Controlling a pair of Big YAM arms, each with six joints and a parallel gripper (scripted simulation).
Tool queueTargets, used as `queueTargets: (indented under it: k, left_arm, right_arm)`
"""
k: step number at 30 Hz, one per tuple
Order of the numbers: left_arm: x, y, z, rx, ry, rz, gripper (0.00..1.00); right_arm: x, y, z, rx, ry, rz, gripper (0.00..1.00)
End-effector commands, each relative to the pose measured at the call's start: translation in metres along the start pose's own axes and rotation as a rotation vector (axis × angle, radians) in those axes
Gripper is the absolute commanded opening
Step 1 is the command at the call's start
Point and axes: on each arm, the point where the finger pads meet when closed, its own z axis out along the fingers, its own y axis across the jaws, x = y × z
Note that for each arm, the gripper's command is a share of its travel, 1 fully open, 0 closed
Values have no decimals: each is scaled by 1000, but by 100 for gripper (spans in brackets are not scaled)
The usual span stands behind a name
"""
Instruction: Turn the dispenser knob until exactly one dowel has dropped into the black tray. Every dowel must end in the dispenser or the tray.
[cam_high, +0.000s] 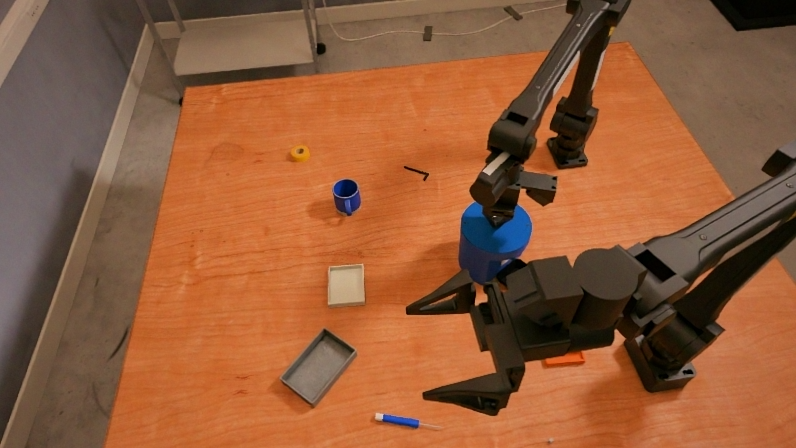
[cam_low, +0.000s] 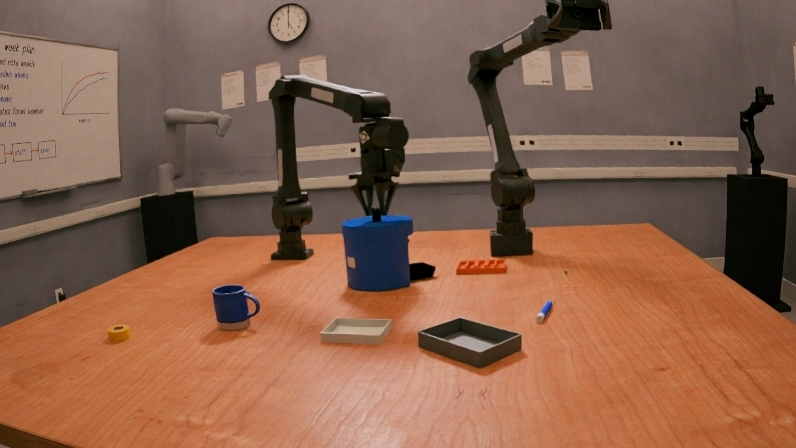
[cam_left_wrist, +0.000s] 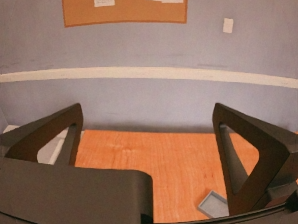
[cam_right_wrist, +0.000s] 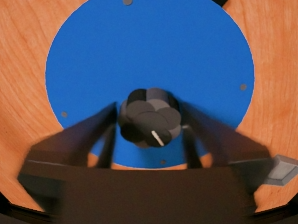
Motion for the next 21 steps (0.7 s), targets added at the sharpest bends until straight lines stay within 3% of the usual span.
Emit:
queueTargets:
  k: [1,16,17,21]
  left_arm:
    - [2,8,0,-11,10,-10,100]
    - [2,8,0,-11,10,-10,100]
    - [2,8,0,-11,10,-10,100]
    - [2,8,0,-11,10,-10,100]
  right_arm:
    - [5,1,4,-12,-5,20,72]
    - [4,1,-2,0,0,26,72]
    - [9,-11,-35,53,19,26,72]
    - [9,-11,-43,54,20,26,72]
